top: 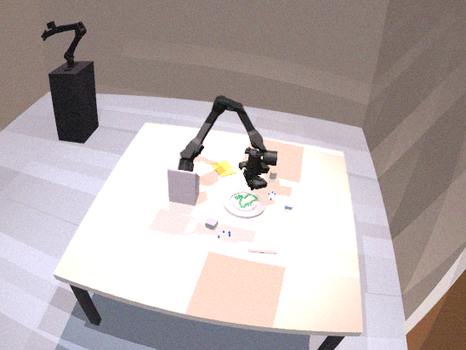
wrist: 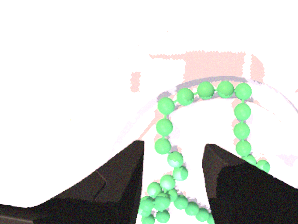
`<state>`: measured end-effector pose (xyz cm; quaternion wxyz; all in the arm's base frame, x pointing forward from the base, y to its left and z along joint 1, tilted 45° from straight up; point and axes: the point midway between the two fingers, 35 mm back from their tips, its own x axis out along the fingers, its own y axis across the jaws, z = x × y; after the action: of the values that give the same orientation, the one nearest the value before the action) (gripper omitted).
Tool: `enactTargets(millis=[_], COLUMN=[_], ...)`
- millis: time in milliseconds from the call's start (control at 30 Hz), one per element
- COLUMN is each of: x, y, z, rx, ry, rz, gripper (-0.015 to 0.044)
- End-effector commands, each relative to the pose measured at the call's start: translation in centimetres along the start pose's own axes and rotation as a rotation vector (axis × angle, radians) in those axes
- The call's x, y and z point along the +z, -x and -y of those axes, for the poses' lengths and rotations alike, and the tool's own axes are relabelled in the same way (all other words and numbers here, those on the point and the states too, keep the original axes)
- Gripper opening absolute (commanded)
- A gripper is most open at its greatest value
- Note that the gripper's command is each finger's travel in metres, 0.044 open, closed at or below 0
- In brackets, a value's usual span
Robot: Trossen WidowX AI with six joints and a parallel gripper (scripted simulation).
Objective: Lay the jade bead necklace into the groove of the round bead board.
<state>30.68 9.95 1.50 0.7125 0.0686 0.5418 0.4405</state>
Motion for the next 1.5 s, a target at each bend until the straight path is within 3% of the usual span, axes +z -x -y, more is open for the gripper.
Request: enactTargets(millis=[0, 1200, 1333, 1467], x=[-0.4, -0.4, -0.2, -0.2], y=[-1.1, -4.0, -3.8, -3.8], z=[-0.1, -0.2, -0.2, -0.2], rx=[0.004, 0.006, 0.007, 0.007], ry=[-0.015, -0.015, -0.006, -0.006], rz=[-0.009, -0.008, -0.003, -0.003], gripper=[0.0120, 0.0120, 0.0015, 0.0000])
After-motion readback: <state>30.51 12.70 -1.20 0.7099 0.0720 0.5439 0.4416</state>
